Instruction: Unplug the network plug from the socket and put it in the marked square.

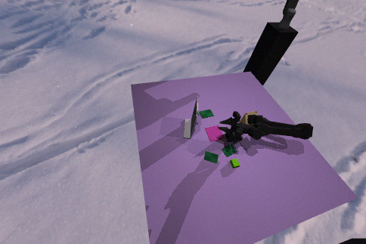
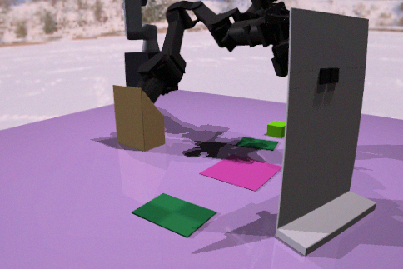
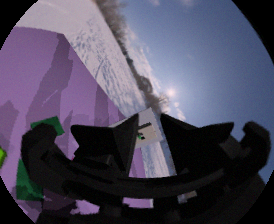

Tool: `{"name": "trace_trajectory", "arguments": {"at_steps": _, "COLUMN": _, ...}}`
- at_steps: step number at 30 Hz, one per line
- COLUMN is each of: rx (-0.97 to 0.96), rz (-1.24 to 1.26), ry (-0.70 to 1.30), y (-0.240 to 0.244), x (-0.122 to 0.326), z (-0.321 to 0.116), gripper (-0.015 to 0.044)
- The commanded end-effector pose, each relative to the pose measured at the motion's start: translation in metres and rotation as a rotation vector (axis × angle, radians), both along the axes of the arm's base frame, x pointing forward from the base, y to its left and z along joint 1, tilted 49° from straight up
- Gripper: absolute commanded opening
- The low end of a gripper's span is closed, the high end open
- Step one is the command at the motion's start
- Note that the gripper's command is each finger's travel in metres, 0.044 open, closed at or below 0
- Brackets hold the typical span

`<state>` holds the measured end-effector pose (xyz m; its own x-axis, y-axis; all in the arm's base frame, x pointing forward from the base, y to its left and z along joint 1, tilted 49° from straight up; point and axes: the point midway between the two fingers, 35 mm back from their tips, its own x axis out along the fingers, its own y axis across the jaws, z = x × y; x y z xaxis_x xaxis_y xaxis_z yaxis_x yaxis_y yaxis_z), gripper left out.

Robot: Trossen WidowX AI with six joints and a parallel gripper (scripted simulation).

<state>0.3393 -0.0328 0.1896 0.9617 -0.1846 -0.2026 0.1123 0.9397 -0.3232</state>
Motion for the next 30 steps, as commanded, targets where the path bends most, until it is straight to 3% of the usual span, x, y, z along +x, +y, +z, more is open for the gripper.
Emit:
{"name": "trace_trajectory", "arguments": {"at_steps": 1, "rx": -0.108, "rz": -0.017, "ry": 0.098, "y": -0.006, "x": -0.005, "z": -0.039, "gripper": 0.0156}}
{"name": "trace_trajectory", "arguments": {"at_steps": 12, "rx": -0.373, "rz": -0.021, "ry": 0.346, "y": -0.020, "x": -0.036, "z": -0.121, "gripper": 0.0156}}
{"name": "trace_trajectory", "arguments": {"at_steps": 30, "rx": -0.378, "rz": -0.021, "ry": 0.349, "y": -0.025, "x": -0.004, "z": -0.128, "gripper": 0.0156}}
